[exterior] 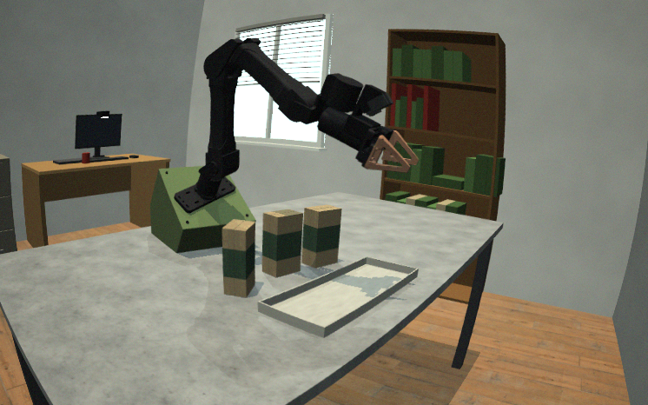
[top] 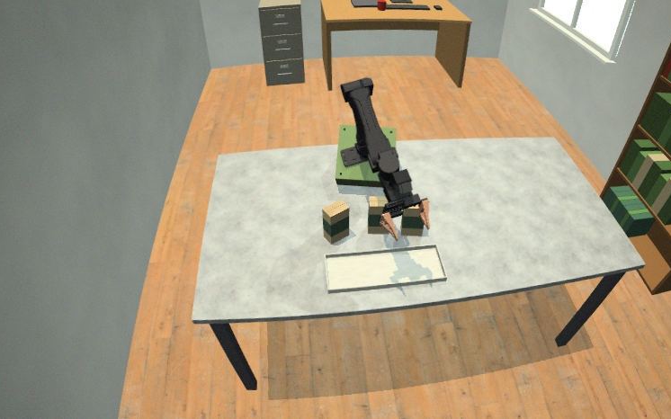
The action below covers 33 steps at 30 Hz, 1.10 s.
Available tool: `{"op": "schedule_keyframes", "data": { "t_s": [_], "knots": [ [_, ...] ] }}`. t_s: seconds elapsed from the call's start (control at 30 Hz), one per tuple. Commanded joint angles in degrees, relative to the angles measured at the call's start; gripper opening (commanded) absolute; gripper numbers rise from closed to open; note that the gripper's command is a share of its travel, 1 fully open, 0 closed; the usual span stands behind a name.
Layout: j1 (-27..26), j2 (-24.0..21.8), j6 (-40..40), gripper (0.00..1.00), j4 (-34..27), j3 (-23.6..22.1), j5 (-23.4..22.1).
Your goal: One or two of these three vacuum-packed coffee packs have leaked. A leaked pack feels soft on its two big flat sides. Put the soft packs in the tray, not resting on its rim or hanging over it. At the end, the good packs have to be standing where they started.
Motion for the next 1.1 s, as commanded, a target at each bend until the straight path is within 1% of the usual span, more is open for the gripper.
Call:
{"op": "schedule_keyframes", "data": {
  "t_s": [0.0, 0.03, 0.07, 0.13, 0.17, 0.23, 0.27, 0.3, 0.33, 0.37, 0.43, 0.47, 0.5, 0.53, 0.6, 0.63, 0.67, 0.7, 0.8, 0.87, 0.9, 0.93, 0.97, 1.0, 1.03, 1.07],
  "knots": [
    [-0.74, -3.30, 5.62, 1.00, -8.87, 3.15, 2.76],
    [-0.77, -3.24, 5.71, 1.00, -9.70, 3.62, 2.74],
    [-1.23, -4.75, 8.57, 1.00, -12.97, 3.75, 4.19],
    [-1.32, -4.59, 8.79, 1.00, -14.73, 4.76, 4.12],
    [-4.04, -4.90, 10.22, 1.00, -18.15, 4.62, 3.92],
    [-4.04, -4.90, 10.22, 1.00, -18.15, 4.62, 3.92],
    [-4.60, -2.67, 10.35, 1.00, -20.12, 5.69, 2.66],
    [-7.49, -3.13, 11.94, 1.00, -23.59, 5.48, 2.35],
    [-7.73, -2.93, 11.87, 1.00, -24.11, 5.86, 1.97],
    [-10.27, -3.29, 13.32, 1.00, -27.25, 5.75, 1.68],
    [-11.24, -2.86, 13.19, 1.00, -28.67, 6.49, 0.66],
    [-14.08, -3.28, 14.83, 1.00, -32.14, 6.35, 0.34],
    [-14.43, -3.03, 14.63, 1.00, -32.68, 6.74, -0.19],
    [-17.15, -3.45, 16.31, 1.00, -36.07, 6.59, -0.47],
    [-17.95, -2.93, 15.80, 1.00, -37.19, 7.39, -1.61],
    [-20.66, -3.33, 17.46, 1.00, -40.57, 7.29, -1.94],
    [-21.02, -3.09, 17.20, 1.00, -41.09, 7.65, -2.46],
    [-23.58, -3.49, 18.89, 1.00, -44.36, 7.56, -2.76],
    [-24.03, -3.21, 18.58, 1.00, -44.94, 7.96, -3.35],
    [-29.30, -3.61, 21.43, 1.00, -51.81, 8.32, -4.66],
    [-29.85, -3.34, 21.10, 1.00, -52.48, 8.70, -5.27],
    [-31.99, -3.62, 22.51, 1.00, -55.27, 8.74, -5.67],
    [-32.70, -3.36, 22.20, 1.00, -56.07, 9.11, -6.29],
    [-34.86, -3.64, 23.65, 1.00, -58.89, 9.15, -6.70],
    [-35.43, -3.34, 23.20, 1.00, -59.53, 9.54, -7.30],
    [-37.50, -3.60, 24.60, 1.00, -62.26, 9.61, -7.72]
  ]
}}
